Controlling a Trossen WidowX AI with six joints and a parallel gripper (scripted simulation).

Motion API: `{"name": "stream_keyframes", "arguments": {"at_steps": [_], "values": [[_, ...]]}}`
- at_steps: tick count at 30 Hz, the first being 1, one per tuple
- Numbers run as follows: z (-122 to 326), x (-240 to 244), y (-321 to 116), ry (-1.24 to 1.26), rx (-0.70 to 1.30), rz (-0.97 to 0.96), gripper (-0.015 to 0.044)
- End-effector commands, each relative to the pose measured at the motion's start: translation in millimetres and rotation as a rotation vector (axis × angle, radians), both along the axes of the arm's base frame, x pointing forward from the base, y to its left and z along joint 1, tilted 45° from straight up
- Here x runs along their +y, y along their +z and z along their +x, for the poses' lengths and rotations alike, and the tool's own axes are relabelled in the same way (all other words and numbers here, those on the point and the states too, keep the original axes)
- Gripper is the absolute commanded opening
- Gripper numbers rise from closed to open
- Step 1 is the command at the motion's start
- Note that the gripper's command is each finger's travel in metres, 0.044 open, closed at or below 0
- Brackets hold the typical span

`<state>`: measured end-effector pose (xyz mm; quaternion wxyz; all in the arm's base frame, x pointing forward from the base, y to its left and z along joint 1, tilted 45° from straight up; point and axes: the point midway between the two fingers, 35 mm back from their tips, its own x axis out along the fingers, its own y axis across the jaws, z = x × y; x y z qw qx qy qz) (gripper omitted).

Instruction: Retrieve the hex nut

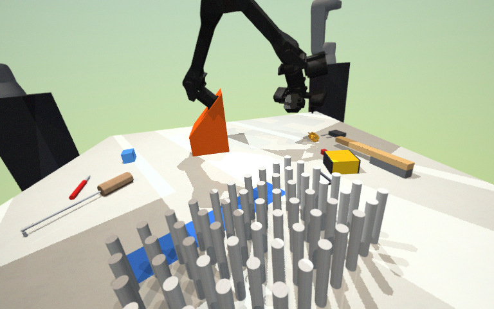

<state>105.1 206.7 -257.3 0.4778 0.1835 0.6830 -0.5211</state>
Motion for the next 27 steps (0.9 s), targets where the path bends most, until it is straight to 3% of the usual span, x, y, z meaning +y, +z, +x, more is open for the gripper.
{"name": "stream_keyframes", "arguments": {"at_steps": [1,5,16,21,27], "values": [[1,0,0,0.002,-0.001,0.005,0.0426],[24,4,6,0.047,-0.030,0.113,0.0440],[157,-16,59,0.382,-0.369,0.529,0.0440],[215,-52,94,0.578,-0.581,0.575,0.0440],[270,-116,143,0.833,-0.811,0.480,0.0440]]}}
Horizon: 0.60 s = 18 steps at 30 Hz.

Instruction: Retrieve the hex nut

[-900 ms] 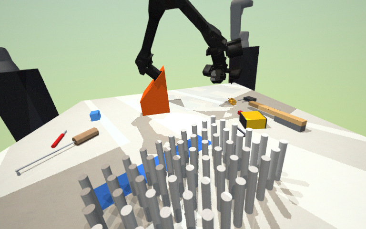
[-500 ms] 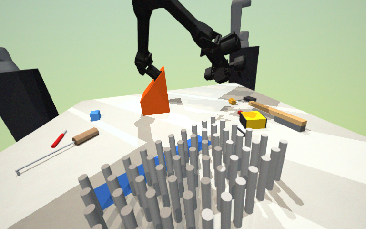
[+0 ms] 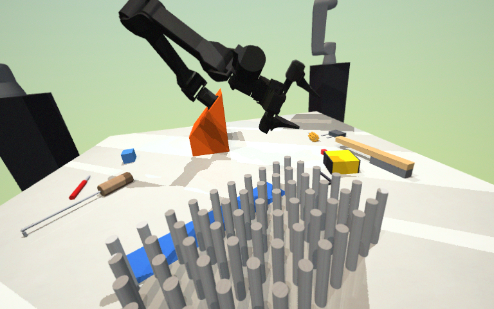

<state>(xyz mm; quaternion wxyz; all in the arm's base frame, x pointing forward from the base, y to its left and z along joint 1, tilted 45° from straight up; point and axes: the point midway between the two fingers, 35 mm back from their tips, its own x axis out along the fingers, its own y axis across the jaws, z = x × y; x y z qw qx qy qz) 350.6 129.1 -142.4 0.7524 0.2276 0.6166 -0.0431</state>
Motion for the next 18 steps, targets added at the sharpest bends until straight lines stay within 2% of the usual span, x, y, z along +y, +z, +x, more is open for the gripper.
{"name": "stream_keyframes", "arguments": {"at_steps": [1,10,15,18], "values": [[32,-51,37,0.097,-0.215,-0.076,0.0440],[64,-171,121,0.255,-0.580,-0.431,0.0440],[56,-238,169,0.319,-0.688,-0.712,0.0440],[51,-254,181,0.333,-0.702,-0.790,0.0440]]}}
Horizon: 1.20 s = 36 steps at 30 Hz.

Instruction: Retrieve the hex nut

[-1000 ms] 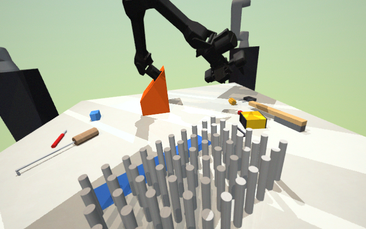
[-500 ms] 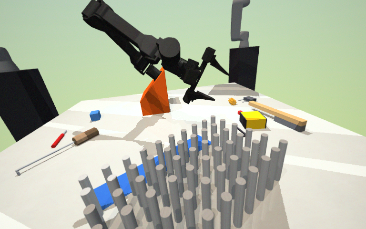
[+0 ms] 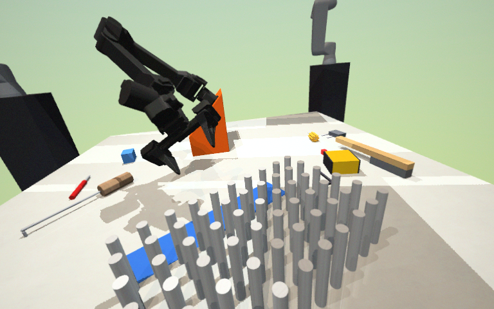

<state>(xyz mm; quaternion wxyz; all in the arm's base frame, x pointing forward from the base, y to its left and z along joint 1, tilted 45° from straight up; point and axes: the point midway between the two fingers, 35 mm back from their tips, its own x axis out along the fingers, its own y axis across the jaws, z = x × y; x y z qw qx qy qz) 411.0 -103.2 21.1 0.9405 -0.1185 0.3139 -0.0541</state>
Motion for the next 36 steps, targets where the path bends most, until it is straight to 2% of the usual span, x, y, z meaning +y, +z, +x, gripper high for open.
{"name": "stream_keyframes", "arguments": {"at_steps": [1,36], "values": [[-9.2,-21.5,17.3,0.003,-0.035,-0.115,0.0440],[-9.7,-22.7,18.3,-0.010,-0.039,-0.104,0.0440]]}}
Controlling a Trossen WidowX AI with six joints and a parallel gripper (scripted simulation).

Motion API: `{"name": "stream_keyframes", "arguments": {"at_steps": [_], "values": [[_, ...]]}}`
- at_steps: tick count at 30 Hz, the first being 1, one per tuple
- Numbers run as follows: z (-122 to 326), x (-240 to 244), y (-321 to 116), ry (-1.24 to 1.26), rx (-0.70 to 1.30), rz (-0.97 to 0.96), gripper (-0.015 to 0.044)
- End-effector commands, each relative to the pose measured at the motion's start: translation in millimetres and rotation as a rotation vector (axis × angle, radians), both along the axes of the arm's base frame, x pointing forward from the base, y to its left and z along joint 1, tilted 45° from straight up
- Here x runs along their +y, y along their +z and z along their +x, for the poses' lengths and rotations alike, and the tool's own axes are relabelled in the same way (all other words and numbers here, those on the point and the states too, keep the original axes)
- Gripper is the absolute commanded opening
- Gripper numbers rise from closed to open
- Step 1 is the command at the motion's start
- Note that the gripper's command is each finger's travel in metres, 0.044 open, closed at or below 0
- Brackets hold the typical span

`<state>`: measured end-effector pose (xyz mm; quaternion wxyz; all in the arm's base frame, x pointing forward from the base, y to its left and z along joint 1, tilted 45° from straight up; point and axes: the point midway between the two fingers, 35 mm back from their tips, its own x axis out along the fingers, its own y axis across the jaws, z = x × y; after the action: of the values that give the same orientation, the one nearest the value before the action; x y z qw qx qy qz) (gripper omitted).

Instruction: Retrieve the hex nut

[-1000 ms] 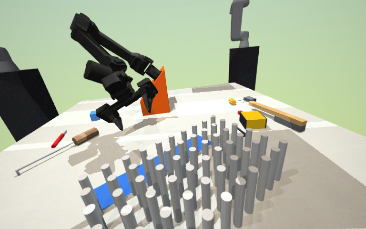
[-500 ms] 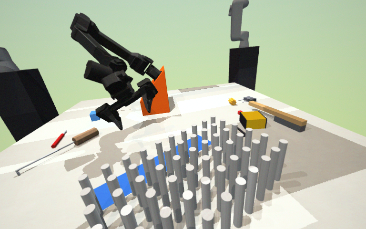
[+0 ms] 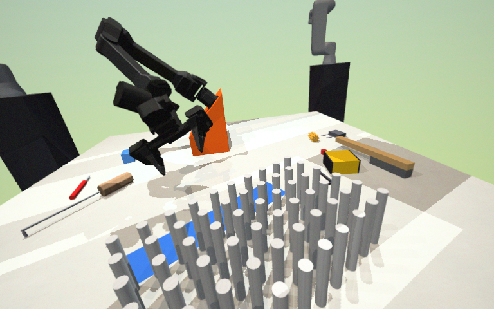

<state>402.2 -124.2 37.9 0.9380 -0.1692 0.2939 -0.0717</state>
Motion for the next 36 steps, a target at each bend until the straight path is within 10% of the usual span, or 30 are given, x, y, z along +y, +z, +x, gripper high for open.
{"name": "stream_keyframes", "arguments": {"at_steps": [1,16,36], "values": [[-3,-5,5,-0.050,-0.018,0.040,0.0440],[-79,-96,94,-1.060,-0.684,1.059,0.0440],[-174,-137,156,-1.485,-1.643,1.918,0.0440]]}}
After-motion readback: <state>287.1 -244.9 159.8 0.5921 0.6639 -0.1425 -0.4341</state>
